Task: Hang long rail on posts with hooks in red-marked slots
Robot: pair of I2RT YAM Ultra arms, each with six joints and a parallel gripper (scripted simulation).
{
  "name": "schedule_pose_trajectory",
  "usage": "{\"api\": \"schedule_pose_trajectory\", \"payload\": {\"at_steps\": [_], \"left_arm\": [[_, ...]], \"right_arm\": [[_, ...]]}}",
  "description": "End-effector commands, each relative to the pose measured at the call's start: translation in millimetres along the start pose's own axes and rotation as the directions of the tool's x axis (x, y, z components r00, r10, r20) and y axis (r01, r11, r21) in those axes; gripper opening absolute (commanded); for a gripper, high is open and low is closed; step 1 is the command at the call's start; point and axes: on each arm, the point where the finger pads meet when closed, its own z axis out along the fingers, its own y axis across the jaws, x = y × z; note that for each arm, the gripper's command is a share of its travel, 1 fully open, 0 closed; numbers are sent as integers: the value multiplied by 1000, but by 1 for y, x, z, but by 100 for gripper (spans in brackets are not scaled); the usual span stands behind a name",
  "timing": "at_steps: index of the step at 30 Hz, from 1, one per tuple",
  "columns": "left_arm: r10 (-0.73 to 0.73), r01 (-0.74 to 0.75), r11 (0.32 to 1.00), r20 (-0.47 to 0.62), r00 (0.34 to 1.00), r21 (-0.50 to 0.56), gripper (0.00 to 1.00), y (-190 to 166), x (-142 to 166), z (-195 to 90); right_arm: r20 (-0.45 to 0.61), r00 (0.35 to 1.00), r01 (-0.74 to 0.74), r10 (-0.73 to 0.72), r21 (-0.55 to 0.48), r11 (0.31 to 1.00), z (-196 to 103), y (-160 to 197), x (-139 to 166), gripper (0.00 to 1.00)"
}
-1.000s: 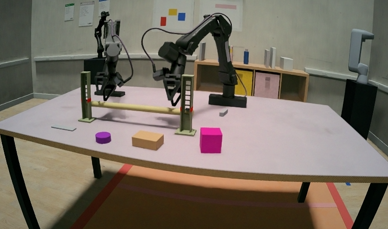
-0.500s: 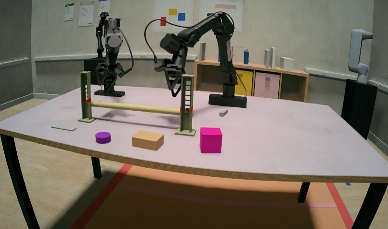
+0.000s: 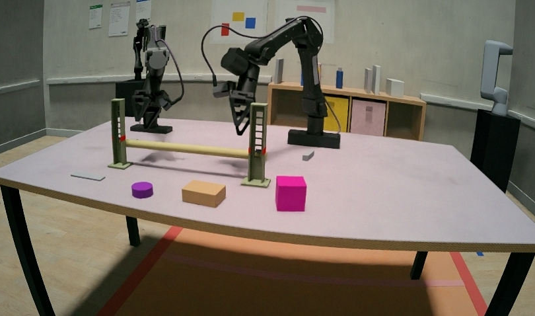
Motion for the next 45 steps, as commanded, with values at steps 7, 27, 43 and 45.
{"api": "schedule_pose_trajectory", "payload": {"at_steps": [7, 27, 43, 45], "left_arm": [[-361, 363, 918, -45, 932, 159, 100, -25, 9, 8], [-863, 908, 367, -290, 413, 203, 100, -28, 35, 3], [-929, 947, 296, -191, 316, 125, 100, 36, 75, -17], [-929, 947, 296, -191, 316, 125, 100, 36, 75, -17]], "right_arm": [[21, 1000, -14, 13, 39, 999, -11, -13, -5, 72], [21, 1000, -14, 13, 39, 999, -11, -13, -5, 72], [21, 1000, -14, 13, 39, 999, -11, -13, -5, 72], [21, 1000, -14, 13, 39, 999, -11, -13, -5, 72]]}}
